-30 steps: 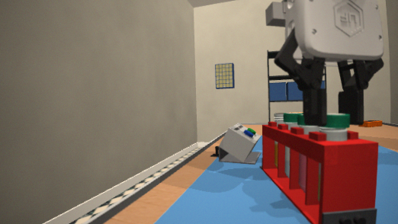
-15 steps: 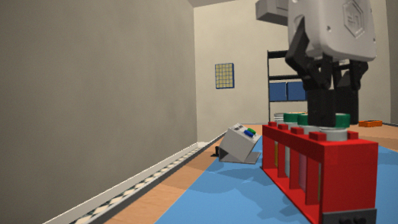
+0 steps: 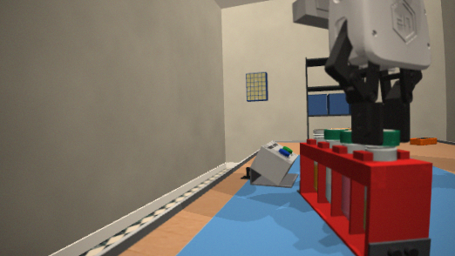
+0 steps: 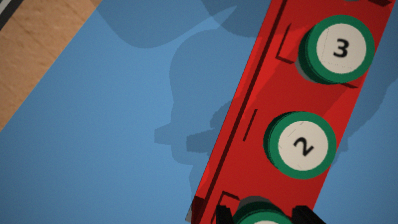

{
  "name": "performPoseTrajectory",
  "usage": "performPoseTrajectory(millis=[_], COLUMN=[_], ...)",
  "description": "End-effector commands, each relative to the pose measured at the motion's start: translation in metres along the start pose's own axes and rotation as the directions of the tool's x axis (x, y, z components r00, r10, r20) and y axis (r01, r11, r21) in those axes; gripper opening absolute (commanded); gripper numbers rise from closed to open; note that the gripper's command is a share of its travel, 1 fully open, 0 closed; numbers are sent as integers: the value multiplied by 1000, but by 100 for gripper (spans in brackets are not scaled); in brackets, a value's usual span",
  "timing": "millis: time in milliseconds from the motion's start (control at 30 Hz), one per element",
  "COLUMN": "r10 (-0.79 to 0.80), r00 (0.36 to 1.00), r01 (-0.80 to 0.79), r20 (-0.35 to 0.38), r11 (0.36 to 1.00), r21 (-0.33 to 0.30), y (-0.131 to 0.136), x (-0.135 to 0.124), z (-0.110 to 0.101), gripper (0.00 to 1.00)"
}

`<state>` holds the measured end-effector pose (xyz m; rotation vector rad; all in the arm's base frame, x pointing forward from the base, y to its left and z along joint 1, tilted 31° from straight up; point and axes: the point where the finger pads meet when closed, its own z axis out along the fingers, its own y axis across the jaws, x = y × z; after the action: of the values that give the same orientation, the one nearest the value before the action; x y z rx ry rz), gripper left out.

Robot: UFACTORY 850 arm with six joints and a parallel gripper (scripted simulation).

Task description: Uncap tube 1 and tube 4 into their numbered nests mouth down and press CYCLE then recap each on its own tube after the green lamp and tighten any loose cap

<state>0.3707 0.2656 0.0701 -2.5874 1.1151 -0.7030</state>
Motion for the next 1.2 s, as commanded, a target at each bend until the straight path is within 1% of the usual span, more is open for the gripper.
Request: performPoseTrajectory(millis=[0, 33, 100, 267, 433, 600, 667, 767, 933, 967, 1167], r10=[142, 175, 175, 336, 488, 626, 626, 690, 690, 690, 690], r00=[990, 985, 985, 942, 873, 780, 780, 724, 724, 724, 724], r01=[-142, -175, -175, -336, -488, -626, -626, -690, -690, -690, -690], r20=[0, 0, 0, 1, 1, 1, 1, 1, 1, 1, 1], r11=[990, 985, 985, 942, 873, 780, 780, 724, 724, 724, 724], r21=[1, 1, 1, 1, 1, 1, 1, 1, 1, 1, 1], y=[0, 0, 0, 0, 0, 0, 0, 0, 0, 0, 0], x=[0, 0, 0, 0, 0, 0, 0, 0, 0, 0, 0], z=[0, 0, 0, 0, 1, 1, 1, 1, 1, 1, 1], gripper=[0, 0, 0, 0, 0, 0, 0, 0, 0, 46, 46])
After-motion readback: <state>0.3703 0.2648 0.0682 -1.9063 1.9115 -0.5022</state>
